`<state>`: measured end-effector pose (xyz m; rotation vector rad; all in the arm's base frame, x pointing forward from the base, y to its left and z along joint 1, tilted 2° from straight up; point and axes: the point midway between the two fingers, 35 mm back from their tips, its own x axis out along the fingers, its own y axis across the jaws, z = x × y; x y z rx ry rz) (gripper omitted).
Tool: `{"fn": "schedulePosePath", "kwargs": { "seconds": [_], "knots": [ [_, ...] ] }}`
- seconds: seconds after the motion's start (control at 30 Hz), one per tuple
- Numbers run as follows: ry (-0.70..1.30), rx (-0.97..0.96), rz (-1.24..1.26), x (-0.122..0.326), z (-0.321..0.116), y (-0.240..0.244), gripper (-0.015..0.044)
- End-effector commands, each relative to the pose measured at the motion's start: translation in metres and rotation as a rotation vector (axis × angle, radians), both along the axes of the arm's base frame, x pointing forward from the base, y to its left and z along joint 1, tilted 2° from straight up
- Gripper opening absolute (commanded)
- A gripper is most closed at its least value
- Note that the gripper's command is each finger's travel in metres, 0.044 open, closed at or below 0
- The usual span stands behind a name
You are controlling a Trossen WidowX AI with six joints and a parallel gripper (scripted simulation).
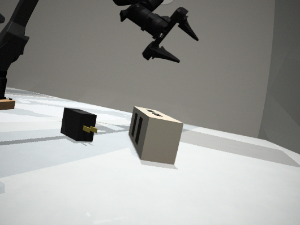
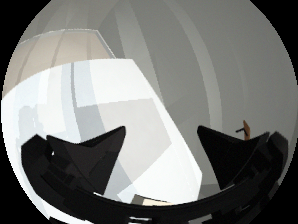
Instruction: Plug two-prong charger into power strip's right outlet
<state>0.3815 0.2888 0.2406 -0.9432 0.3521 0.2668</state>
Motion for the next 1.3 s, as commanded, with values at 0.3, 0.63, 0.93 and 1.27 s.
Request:
{"fn": "schedulePosePath", "kwargs": {
  "seconds": [0.3,0.63,0.93,1.27],
  "knots": [
    [0.145,0.046,-0.146,0.022,-0.031,-0.068,0.0440],
    [0.240,0.077,-0.271,0.029,-0.049,-0.123,0.0440],
    [0.332,0.132,-0.385,0.028,-0.066,-0.167,0.0440],
    [0.446,0.222,-0.532,0.016,-0.086,-0.215,0.0440]
  ]
}}
